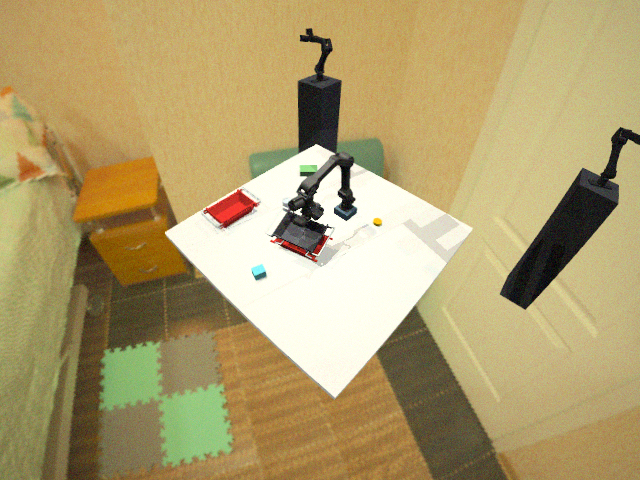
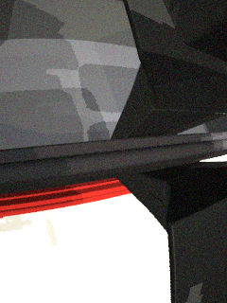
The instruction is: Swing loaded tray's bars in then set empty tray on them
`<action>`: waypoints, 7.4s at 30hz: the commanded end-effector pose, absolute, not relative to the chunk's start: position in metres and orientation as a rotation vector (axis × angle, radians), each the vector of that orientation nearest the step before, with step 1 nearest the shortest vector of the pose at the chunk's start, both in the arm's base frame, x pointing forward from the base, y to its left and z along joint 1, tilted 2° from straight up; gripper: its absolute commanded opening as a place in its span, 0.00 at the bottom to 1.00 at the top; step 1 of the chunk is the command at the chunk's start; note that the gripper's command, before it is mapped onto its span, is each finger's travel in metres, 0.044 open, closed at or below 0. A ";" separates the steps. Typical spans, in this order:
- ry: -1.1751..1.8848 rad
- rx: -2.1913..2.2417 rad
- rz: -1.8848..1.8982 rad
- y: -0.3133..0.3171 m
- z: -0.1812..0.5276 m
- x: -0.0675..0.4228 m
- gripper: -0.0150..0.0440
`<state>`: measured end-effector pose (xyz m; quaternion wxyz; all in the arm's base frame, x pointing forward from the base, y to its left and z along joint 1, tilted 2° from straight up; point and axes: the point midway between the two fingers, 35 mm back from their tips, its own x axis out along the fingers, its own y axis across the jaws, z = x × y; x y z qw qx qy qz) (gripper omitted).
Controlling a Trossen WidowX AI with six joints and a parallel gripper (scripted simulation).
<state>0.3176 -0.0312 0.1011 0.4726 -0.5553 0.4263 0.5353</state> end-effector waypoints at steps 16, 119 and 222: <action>1.076 -1.347 1.347 -0.032 0.087 0.309 0.25; 1.076 -1.347 1.348 -0.033 0.080 0.307 0.25; 1.076 -1.347 1.348 -0.033 0.072 0.305 0.63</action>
